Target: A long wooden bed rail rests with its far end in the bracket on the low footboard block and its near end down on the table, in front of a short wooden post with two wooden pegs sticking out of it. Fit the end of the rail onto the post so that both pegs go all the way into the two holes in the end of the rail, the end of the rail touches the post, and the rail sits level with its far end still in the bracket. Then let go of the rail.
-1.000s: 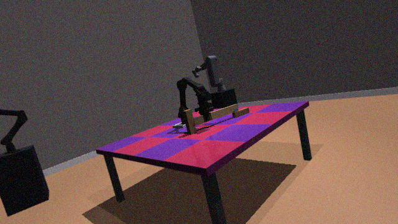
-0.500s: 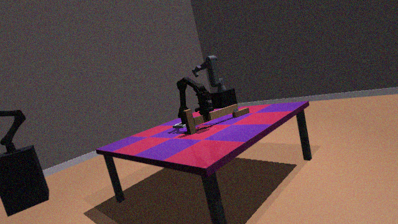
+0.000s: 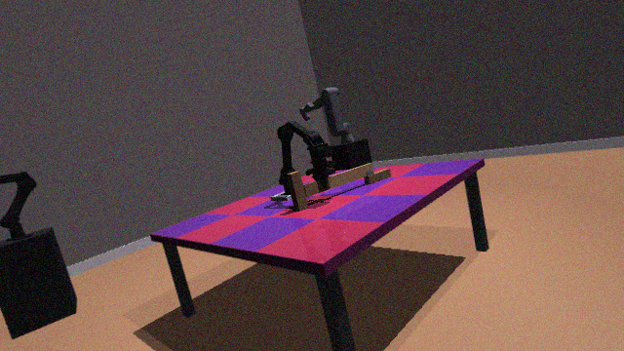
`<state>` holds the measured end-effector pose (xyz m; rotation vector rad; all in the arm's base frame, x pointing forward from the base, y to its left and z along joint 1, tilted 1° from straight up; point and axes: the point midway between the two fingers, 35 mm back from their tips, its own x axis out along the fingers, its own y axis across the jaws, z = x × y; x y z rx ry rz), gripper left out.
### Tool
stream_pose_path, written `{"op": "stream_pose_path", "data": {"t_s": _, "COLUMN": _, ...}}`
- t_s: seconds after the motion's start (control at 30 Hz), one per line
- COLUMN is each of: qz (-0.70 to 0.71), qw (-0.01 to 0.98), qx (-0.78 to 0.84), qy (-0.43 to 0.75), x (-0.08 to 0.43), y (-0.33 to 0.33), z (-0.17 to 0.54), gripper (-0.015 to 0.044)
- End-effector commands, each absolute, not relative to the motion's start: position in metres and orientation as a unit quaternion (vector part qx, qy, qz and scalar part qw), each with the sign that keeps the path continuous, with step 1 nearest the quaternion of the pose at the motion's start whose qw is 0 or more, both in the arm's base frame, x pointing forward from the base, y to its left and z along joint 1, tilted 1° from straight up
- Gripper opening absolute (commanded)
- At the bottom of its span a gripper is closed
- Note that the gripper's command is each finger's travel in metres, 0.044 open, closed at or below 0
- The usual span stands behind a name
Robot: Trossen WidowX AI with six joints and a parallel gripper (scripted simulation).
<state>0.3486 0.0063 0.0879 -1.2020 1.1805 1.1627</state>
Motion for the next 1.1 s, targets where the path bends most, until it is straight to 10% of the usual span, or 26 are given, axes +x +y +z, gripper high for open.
{"op": "stream_pose_path", "data": {"t_s": 0.0, "qz": 0.483, "qw": 0.522, "qx": -0.501, "qy": 0.492, "x": 0.3489, "y": 0.0067, "z": 0.0884, "gripper": 0.0}}
{"op": "stream_pose_path", "data": {"t_s": 1.07, "qz": 0.483, "qw": 0.522, "qx": -0.501, "qy": 0.492, "x": 0.3477, "y": 0.0036, "z": 0.0915, "gripper": 0.0}}
